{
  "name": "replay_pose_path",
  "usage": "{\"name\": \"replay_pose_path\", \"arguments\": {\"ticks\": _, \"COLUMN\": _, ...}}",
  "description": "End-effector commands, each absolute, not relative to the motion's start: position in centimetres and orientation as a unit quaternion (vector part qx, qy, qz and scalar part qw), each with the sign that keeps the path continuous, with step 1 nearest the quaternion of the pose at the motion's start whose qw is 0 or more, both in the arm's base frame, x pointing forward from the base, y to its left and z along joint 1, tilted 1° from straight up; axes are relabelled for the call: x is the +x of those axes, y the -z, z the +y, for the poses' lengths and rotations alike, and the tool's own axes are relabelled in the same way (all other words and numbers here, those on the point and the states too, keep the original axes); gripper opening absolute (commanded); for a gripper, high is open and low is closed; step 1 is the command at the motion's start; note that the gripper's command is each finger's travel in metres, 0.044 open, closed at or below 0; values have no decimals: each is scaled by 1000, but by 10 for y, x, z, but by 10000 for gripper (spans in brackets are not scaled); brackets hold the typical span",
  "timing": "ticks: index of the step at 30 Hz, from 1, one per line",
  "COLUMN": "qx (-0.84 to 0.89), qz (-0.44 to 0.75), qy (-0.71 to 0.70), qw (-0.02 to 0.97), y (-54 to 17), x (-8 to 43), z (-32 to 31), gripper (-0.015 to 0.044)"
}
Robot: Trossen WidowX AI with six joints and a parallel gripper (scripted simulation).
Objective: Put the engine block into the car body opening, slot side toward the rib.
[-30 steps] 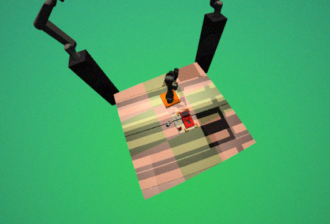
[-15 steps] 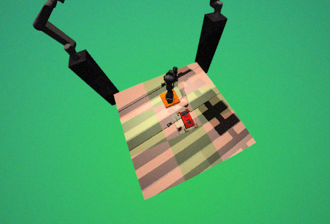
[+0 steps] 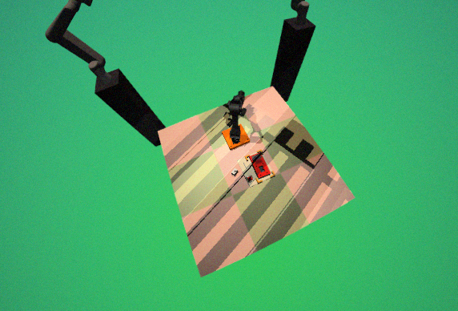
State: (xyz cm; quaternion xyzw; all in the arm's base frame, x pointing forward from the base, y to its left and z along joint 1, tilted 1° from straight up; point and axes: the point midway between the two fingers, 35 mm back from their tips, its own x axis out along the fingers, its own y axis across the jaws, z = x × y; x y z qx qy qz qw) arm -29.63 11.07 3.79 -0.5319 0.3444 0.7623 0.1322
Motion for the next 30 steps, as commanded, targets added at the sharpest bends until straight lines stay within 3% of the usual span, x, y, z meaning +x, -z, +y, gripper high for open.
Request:
{"name": "replay_pose_path", "arguments": {"ticks": 1, "qx": -530, "qz": 383, "qy": -737, "qw": 172, "y": -41, "x": -299, "z": 111, "gripper": 440}}
{"name": "replay_pose_path", "arguments": {"ticks": 30, "qx": -417, "qz": 616, "qy": -459, "qw": 486, "y": -57, "x": -296, "z": 104, "gripper": 440}}
